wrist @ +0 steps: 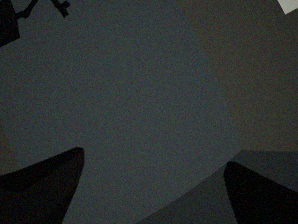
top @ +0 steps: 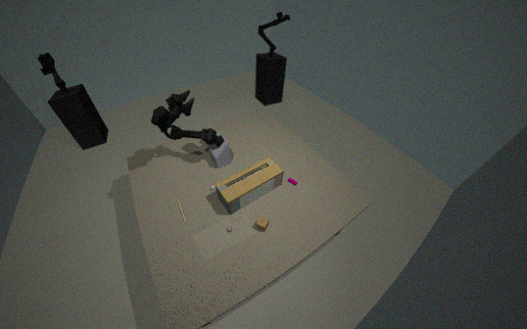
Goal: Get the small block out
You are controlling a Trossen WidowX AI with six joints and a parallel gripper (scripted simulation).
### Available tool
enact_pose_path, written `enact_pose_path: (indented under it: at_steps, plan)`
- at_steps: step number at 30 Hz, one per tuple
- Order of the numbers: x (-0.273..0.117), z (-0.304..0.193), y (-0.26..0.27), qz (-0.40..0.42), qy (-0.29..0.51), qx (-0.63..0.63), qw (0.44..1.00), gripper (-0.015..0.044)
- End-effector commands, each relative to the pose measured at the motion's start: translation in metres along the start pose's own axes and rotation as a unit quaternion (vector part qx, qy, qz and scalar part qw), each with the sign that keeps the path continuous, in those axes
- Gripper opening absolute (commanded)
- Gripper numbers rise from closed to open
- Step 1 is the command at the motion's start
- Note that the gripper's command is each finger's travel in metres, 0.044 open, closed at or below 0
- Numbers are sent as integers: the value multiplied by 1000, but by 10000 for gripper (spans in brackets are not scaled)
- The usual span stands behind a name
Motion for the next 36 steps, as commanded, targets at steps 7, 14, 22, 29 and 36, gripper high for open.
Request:
enact_pose_path:
  at_steps: [7, 14, 22, 29, 36]
  plan:
    - [14, -73, -43, -43, 148, 342, 927, 400]
    - [15, -132, -62, -111, 239, 557, 787, 400]
    - [8, -189, -70, -200, 304, 711, 602, 400]
    - [-4, -238, -68, -291, 338, 795, 411, 400]
    - [-20, -284, -60, -386, 352, 825, 217, 400]
Point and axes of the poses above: the point midway between the two fingers, 35 mm back from their tips, its own x axis out along the fingers, its own y axis across the jaws, z = x × y, the point moved 3 cm from there along -x, back along the fingers, and after that the axes turned 8 degrees about x, right-handed, at the moved point
